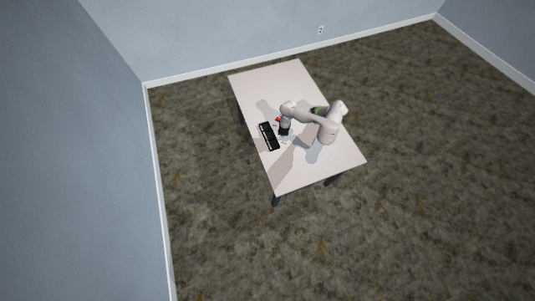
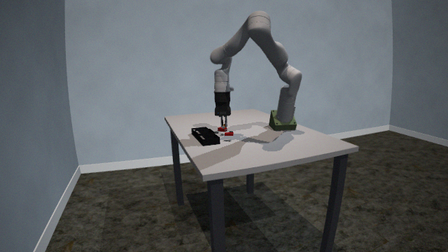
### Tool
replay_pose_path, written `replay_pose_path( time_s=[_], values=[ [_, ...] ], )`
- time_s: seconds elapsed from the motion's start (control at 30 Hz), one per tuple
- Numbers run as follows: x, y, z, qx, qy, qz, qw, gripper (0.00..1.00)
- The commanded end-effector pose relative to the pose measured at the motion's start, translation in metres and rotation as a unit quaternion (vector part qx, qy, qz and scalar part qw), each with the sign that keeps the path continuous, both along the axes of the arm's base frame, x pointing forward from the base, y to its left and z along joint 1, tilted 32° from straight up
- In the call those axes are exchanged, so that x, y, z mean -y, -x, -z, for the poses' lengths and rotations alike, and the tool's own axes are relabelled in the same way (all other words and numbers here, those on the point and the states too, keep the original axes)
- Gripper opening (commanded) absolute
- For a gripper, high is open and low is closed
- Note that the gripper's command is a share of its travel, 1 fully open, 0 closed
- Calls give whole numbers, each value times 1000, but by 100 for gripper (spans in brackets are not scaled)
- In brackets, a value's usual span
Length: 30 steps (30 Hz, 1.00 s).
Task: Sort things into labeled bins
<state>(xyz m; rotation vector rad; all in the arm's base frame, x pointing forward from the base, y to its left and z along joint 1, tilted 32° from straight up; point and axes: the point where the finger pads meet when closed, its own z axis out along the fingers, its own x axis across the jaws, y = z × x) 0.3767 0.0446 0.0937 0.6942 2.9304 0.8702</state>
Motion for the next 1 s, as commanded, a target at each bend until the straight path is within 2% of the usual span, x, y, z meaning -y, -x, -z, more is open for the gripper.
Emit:
replay_pose_path(
  time_s=[0.0,0.1,0.23,0.3,0.4,0.53,0.97],
  values=[
    [10,-11,5,-6,2,2,1000,31],
    [18,-28,7,36,13,-69,997,31],
    [28,-49,10,87,25,-153,984,31],
    [28,-49,10,87,25,-153,984,31],
    [36,-65,12,125,34,-215,968,31],
    [45,-86,15,128,35,-217,967,31],
    [48,-87,15,128,37,-213,968,31]
  ],
)
